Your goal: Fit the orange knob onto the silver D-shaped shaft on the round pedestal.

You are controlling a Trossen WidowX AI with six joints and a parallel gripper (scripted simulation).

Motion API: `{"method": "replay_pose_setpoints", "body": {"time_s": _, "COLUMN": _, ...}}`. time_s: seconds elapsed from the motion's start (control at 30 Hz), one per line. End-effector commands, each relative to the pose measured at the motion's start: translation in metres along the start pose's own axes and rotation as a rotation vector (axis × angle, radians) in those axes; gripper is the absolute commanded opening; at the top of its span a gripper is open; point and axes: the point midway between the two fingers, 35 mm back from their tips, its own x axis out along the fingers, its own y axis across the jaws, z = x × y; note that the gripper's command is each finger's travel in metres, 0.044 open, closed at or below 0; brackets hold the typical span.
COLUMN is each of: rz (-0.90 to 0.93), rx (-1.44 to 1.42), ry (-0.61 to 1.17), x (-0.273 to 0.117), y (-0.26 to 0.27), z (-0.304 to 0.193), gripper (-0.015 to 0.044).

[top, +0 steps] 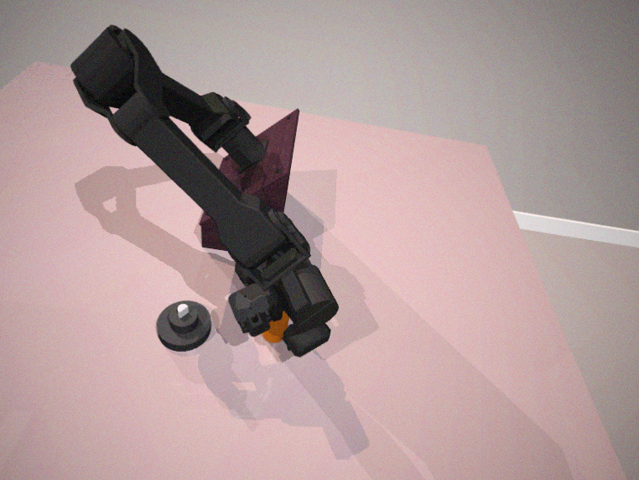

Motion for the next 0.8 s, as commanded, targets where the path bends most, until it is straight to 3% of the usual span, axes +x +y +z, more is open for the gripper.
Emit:
{"method": "replay_pose_setpoints", "body": {"time_s": 0.0, "rz": -0.003, "rx": -0.005, "ry": -0.005, "x": 0.0072, "y": -0.0016, "z": 0.0001, "gripper": 0.044}}
{"method": "replay_pose_setpoints", "body": {"time_s": 0.1, "rz": -0.003, "rx": -0.004, "ry": -0.006, "x": 0.0093, "y": -0.0019, "z": 0.0001, "gripper": 0.044}}
{"method": "replay_pose_setpoints", "body": {"time_s": 0.43, "rz": -0.003, "rx": -0.004, "ry": -0.006, "x": 0.0093, "y": -0.0019, "z": 0.0001, "gripper": 0.0177}}
{"method": "replay_pose_setpoints", "body": {"time_s": 0.67, "rz": -0.003, "rx": -0.004, "ry": -0.006, "x": 0.0093, "y": -0.0019, "z": 0.0001, "gripper": 0.0131}}
{"method": "replay_pose_setpoints", "body": {"time_s": 0.77, "rz": -0.002, "rx": -0.005, "ry": -0.005, "x": 0.0046, "y": -0.0006, "z": 0.0002, "gripper": 0.0052}}
